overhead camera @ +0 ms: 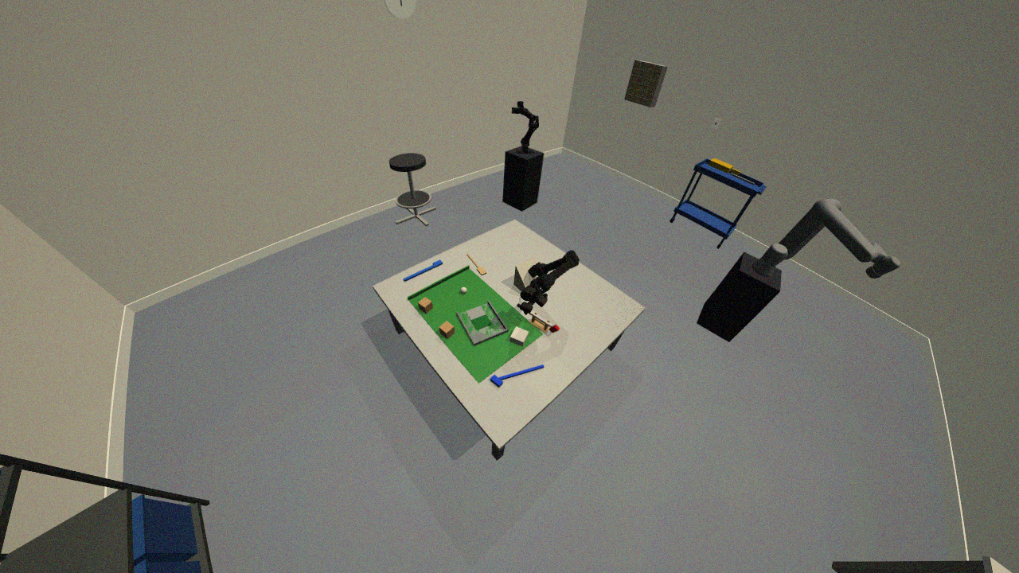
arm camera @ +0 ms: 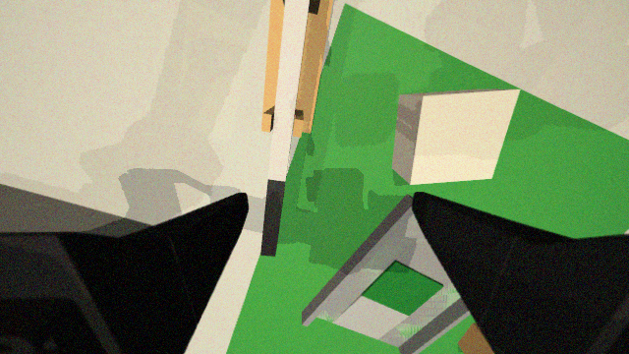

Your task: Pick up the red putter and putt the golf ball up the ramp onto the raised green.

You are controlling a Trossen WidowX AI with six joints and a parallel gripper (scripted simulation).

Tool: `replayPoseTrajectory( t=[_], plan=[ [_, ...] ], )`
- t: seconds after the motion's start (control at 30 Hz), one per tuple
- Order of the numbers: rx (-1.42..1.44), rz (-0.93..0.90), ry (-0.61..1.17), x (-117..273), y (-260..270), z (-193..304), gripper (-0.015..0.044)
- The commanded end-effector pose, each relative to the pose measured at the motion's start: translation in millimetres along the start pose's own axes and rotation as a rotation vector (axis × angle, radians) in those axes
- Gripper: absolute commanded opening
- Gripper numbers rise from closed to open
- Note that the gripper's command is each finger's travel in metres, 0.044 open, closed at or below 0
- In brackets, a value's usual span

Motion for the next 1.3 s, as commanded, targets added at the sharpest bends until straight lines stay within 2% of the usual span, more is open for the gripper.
replayPoseTrajectory(
  t=[0.0,0.13,0.47,1.07,1.27],
  plan=[
    [-0.128,-0.051,-0.189,-24.2,30.3,58.8,0.044],
    [-0.2,-0.023,-0.291,-31.5,50.5,82.0,0.044],
    [-0.2,-0.023,-0.29,-32.4,51.5,81.4,0.044],
    [-0.199,-0.022,-0.292,-77.1,55.4,78.8,0.044],
    [-0.199,-0.021,-0.292,-78.6,55.5,78.8,0.044]
  ],
)
Point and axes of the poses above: the point midway between the two fingers, 35 mm back from their tips, its own x axis back along the fingers, its own y axis across the jaws, z = x × y, the point moved 8 cm from there along x, back along the fingers, and after that the axes turned 6 degrees about x, right-handed, at the moved point
